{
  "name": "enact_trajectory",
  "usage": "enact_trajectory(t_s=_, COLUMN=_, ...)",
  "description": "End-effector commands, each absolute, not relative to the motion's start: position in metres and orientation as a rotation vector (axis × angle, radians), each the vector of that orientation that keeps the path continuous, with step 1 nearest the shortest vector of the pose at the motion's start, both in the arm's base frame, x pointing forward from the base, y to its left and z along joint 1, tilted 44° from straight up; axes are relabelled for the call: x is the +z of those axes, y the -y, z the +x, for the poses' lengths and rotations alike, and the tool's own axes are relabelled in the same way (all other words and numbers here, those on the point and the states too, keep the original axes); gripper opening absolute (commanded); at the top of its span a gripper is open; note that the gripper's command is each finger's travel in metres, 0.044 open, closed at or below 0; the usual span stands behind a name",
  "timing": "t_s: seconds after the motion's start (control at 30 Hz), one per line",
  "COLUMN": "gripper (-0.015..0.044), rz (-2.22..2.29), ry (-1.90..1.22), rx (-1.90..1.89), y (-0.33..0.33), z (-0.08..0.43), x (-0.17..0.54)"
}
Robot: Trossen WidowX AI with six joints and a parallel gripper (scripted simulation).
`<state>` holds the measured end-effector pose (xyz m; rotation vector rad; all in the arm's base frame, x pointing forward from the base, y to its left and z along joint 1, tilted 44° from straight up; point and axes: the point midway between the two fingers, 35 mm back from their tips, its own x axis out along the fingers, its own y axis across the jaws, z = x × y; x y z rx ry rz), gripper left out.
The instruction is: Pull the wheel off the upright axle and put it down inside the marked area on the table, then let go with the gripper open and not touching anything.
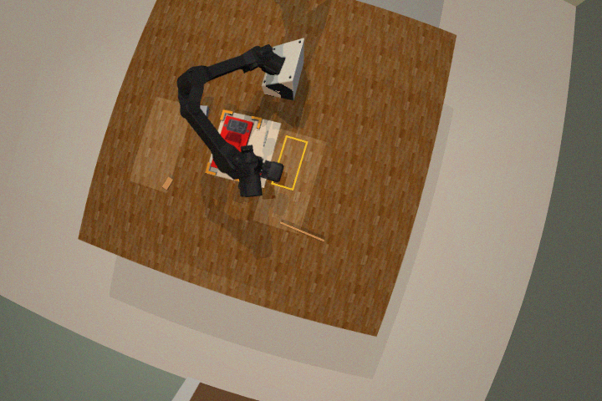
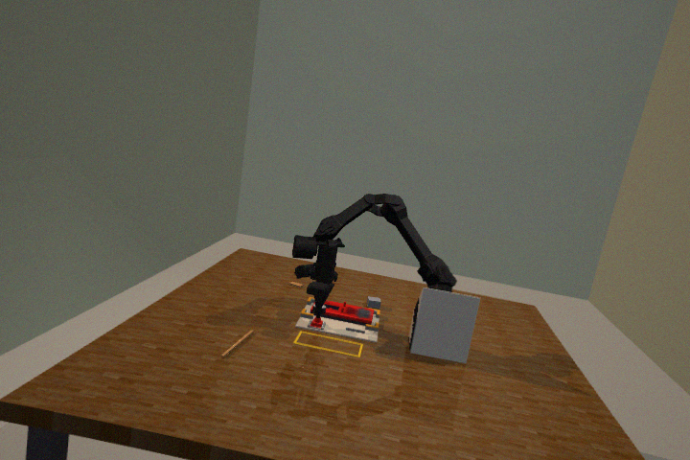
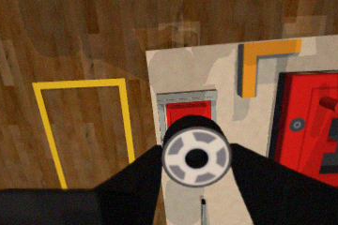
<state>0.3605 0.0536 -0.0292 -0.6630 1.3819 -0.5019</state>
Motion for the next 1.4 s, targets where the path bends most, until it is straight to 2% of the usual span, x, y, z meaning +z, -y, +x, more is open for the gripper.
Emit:
enact_trajectory(t_s=0.0, gripper=0.0, rz=-0.659, ry=-1.376, rx=-0.501, y=-0.0567, z=0.3609, x=-0.0258)
enact_trajectory(t_s=1.37, gripper=0.0, rz=-0.663, ry=-1.376, rx=-0.498, y=-0.0661, z=0.3591, x=-0.0163)
